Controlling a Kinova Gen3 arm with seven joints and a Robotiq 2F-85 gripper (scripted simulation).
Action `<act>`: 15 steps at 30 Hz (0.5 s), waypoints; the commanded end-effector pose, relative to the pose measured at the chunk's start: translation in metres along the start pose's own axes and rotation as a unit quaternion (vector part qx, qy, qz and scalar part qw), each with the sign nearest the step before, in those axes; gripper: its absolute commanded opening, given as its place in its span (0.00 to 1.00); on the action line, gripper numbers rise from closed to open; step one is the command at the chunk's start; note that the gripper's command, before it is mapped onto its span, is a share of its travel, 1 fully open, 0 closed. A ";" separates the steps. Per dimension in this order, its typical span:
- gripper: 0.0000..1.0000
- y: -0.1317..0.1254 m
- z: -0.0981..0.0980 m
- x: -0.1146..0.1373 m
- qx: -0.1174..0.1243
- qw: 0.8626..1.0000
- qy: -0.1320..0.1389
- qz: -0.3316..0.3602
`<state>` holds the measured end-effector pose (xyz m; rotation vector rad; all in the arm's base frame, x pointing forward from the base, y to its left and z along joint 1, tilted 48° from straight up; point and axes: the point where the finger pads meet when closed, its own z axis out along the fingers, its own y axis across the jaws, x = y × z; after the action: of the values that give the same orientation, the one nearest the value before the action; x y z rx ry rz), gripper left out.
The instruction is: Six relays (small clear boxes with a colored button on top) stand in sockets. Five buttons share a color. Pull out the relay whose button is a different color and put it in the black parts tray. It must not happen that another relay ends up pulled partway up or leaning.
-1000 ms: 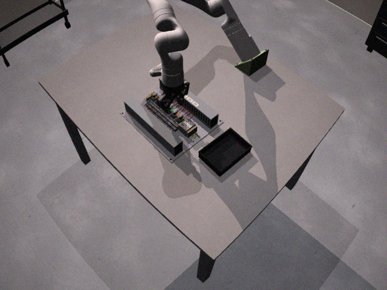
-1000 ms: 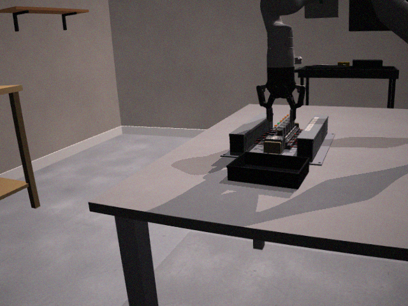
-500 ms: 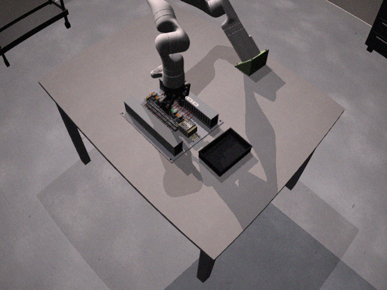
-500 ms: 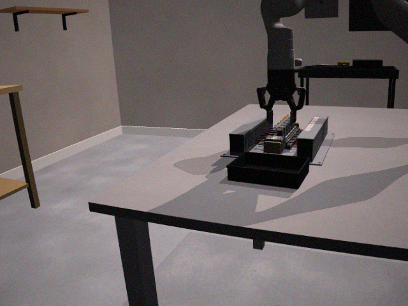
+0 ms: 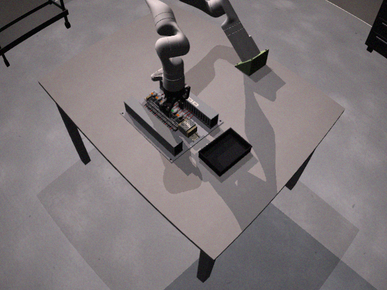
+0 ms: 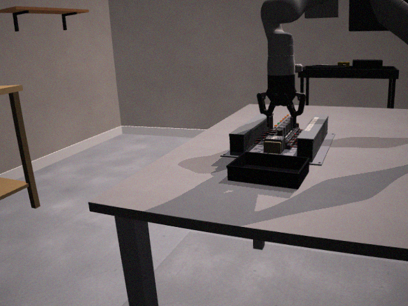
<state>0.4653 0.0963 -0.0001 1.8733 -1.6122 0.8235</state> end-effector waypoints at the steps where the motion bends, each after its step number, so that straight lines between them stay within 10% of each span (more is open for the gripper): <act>1: 0.61 -0.002 0.006 0.001 0.003 1.000 0.001 0.002; 15: 0.61 -0.002 0.010 0.001 0.003 1.000 0.001 0.002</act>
<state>0.4664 0.0899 -0.0053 1.8715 -1.6122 0.8246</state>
